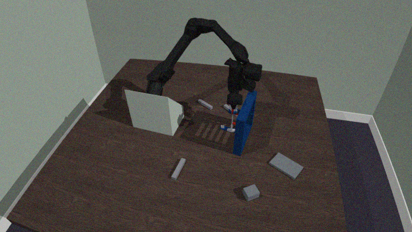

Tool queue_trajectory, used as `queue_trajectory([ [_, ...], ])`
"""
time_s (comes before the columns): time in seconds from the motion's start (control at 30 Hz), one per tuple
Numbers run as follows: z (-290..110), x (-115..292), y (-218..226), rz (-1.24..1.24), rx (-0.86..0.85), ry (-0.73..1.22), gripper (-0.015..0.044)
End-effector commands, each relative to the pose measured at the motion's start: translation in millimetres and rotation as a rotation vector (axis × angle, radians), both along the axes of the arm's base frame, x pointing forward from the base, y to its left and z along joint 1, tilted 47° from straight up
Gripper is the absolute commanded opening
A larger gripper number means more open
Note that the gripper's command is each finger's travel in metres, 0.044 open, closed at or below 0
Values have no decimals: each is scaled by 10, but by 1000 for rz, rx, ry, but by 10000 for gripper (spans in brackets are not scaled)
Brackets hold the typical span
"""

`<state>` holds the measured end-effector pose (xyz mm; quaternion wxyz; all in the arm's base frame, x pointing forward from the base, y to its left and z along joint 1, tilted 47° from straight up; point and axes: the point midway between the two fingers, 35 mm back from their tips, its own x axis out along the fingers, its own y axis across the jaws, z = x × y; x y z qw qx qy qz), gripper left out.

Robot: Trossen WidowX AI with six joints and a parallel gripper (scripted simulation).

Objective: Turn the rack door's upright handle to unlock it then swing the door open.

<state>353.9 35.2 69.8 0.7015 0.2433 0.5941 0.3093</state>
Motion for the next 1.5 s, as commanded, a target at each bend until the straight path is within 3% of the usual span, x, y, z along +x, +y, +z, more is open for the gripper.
queue_trajectory([
  [0.0,-2,3,-6,-125,14,131,282],
  [1.2,-2,2,-6,-1346,199,1418,282],
  [1.47,-2,2,-6,-1397,207,1471,282],
])
